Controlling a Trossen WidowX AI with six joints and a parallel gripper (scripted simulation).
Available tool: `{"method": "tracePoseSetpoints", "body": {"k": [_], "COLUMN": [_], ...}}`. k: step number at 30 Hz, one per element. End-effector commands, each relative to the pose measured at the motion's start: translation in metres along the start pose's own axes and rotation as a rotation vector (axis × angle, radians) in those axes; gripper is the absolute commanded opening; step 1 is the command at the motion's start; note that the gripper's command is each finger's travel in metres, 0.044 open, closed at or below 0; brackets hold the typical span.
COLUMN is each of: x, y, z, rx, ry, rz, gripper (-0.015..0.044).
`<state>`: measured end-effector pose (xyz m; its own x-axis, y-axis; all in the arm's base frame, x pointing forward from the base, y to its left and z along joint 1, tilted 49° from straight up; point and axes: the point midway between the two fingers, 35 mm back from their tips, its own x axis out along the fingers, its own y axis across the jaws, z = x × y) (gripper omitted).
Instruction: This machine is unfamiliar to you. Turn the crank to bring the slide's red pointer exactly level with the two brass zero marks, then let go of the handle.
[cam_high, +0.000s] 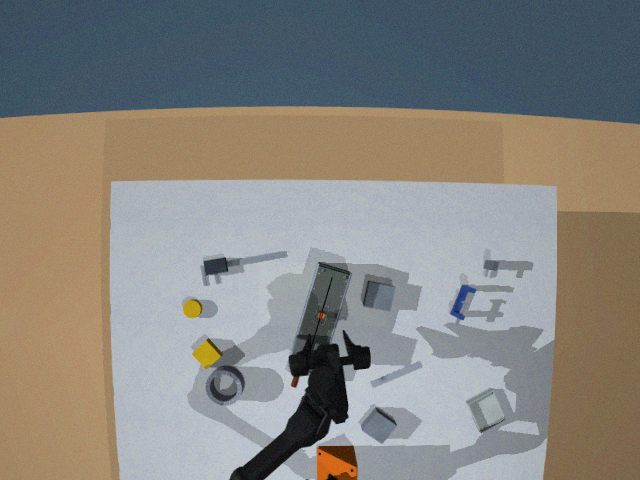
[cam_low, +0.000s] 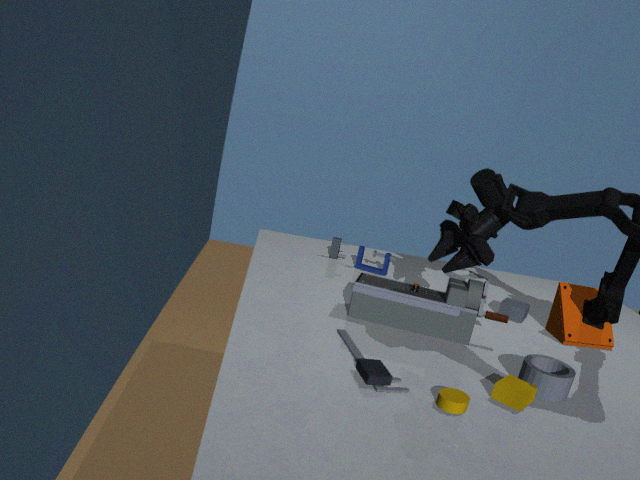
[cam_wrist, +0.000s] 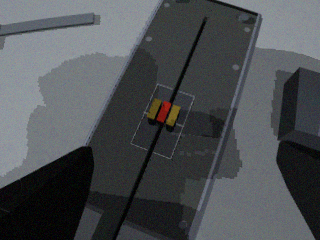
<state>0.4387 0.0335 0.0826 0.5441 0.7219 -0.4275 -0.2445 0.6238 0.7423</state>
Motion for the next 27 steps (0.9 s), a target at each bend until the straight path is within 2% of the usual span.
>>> {"method": "tracePoseSetpoints", "body": {"k": [1,15,27], "x": [0.0000,0.0000,0.0000], "y": [-0.0001,-0.0001,0.0000], "z": [0.0000,0.0000,0.0000], "rx": [0.000,0.000,0.000], "ry": [0.000,0.000,0.000], "rz": [-0.001,-0.001,0.000], "gripper": [0.0361,0.0000,0.0000]}}
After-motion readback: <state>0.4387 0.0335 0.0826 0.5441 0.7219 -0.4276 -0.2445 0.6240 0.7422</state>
